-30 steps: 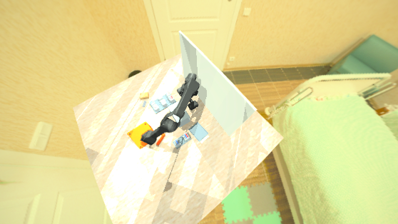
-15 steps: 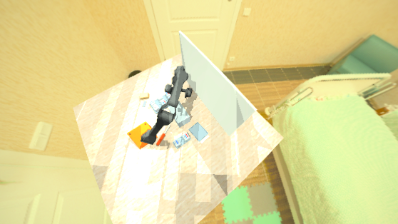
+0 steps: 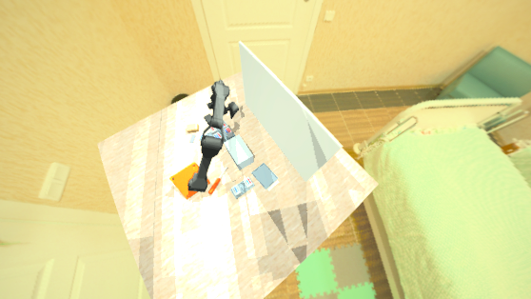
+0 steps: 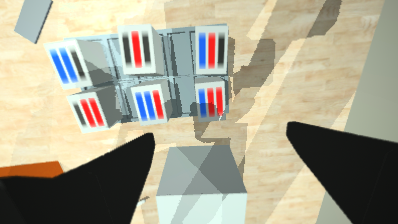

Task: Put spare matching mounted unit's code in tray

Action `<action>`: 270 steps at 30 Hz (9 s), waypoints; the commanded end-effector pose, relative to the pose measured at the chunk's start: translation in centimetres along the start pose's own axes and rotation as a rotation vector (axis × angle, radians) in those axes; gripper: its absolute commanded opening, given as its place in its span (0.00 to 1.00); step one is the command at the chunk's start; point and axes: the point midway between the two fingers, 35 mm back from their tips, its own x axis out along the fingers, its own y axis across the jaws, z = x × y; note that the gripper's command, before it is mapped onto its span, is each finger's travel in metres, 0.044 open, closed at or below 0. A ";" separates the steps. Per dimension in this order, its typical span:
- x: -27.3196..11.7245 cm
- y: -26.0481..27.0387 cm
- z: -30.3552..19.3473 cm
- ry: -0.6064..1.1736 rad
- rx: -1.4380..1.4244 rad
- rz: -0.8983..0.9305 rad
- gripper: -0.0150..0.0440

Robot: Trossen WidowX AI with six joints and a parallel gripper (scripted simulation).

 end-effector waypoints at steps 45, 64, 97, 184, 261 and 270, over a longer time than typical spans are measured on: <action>9.3 -0.3 0.0 0.001 -0.013 0.008 0.76; 12.3 -0.1 -0.3 0.003 -0.012 0.008 0.76; 12.3 -0.1 -0.3 0.003 -0.012 0.008 0.76; 12.1 -0.1 -0.2 -0.002 -0.009 0.008 0.72; 0.4 -6.1 -16.5 -0.027 -0.029 -0.015 0.25; 0.5 -5.9 -24.3 -0.013 0.008 -0.014 0.25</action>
